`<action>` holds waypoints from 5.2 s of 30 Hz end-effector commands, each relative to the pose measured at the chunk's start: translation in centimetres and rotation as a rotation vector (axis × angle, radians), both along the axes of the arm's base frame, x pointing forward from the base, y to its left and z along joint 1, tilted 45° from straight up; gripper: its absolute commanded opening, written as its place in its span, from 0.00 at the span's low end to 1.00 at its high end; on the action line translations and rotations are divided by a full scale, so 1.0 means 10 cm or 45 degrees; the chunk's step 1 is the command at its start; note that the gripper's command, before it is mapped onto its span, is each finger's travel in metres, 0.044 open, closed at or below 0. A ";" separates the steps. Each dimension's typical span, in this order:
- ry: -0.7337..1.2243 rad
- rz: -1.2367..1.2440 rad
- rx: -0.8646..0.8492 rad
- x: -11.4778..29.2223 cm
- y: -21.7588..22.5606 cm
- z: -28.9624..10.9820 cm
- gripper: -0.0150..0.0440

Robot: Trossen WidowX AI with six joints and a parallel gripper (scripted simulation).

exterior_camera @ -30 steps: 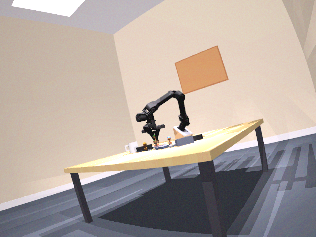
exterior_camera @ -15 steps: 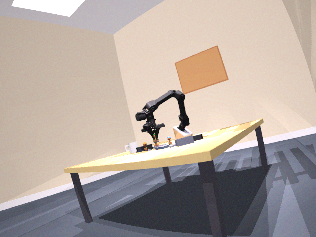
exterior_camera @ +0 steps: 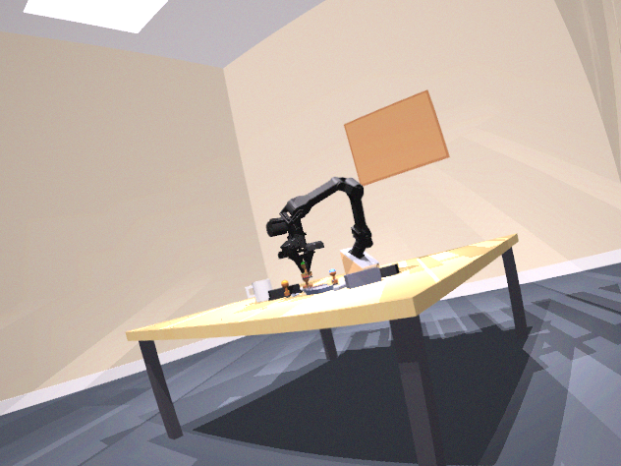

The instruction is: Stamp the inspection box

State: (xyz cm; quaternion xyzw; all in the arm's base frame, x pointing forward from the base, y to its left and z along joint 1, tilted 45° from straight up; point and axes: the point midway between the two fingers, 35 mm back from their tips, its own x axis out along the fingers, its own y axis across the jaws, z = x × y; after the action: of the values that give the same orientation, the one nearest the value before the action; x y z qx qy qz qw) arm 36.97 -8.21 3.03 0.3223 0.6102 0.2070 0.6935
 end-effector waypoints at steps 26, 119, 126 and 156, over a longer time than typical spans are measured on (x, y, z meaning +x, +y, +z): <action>-0.003 -0.001 -0.019 -0.44 -0.25 -0.14 0.25; -0.004 0.004 -0.008 -1.06 0.01 -0.76 0.25; -0.005 0.005 -0.007 -1.05 0.04 -0.79 0.25; -0.009 0.012 -0.009 -1.05 0.07 -0.83 0.25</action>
State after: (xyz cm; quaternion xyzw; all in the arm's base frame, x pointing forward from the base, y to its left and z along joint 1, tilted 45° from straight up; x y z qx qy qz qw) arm 26.45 -7.54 -5.21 0.3140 0.6114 0.2093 0.6956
